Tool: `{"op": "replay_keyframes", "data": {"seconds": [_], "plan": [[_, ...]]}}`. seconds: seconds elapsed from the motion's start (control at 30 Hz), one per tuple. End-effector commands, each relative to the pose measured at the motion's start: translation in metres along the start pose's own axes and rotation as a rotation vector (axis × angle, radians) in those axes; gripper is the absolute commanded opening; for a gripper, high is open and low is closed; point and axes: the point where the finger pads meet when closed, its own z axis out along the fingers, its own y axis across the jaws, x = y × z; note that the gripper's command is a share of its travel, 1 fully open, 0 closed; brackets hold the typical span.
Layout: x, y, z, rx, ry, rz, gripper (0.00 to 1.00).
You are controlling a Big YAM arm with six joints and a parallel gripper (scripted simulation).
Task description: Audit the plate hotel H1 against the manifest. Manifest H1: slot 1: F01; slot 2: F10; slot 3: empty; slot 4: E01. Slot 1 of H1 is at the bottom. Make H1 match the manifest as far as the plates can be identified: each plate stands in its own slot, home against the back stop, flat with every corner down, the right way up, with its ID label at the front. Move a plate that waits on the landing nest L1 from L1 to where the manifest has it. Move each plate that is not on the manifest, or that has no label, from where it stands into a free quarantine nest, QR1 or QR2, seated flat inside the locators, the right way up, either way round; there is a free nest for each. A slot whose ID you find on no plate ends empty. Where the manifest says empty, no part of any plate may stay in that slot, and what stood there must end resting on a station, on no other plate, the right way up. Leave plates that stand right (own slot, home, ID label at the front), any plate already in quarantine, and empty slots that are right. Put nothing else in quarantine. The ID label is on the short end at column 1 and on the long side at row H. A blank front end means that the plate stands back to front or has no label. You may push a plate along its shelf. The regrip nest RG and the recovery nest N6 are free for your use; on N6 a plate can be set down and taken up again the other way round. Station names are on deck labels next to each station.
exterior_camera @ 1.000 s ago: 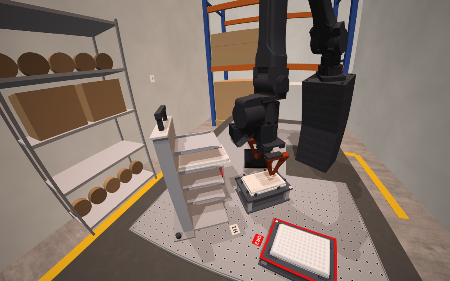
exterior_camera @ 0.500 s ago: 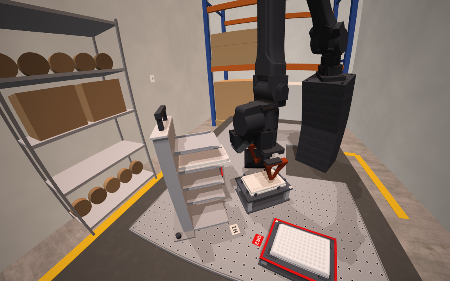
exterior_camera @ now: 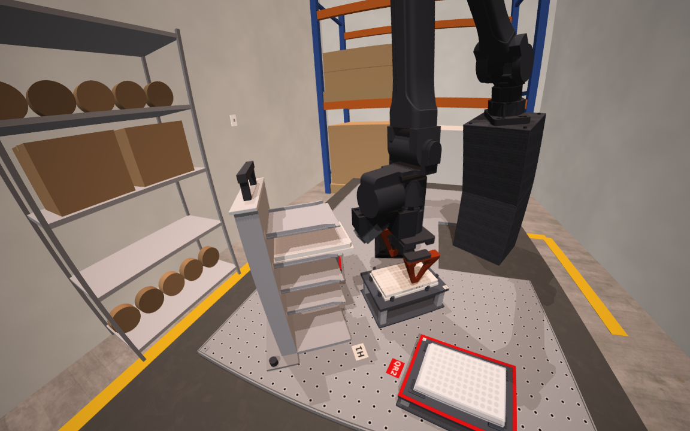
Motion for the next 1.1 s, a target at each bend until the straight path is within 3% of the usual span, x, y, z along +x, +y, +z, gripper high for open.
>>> {"op": "replay_keyframes", "data": {"seconds": [0.0,0.17,0.23,0.7,0.73,0.87,0.97,1.0,1.07], "plan": [[-0.001,0.006,0.006,-0.003,-0.007,0.0,1.0],[0.005,0.004,0.01,0.002,0.008,0.0,1.0],[-0.001,0.006,0.013,-0.003,-0.008,0.0,1.0],[0.0,0.006,0.029,-0.003,-0.007,0.0,1.0],[0.005,0.004,0.03,0.002,0.009,0.0,1.0],[0.0,0.006,0.035,-0.003,-0.007,0.0,1.0],[-0.002,0.002,0.03,-0.001,-0.007,0.0,1.0],[-0.002,0.002,0.03,-0.001,-0.007,0.0,0.86],[-0.002,0.002,0.03,-0.001,-0.007,0.0,0.86]]}}
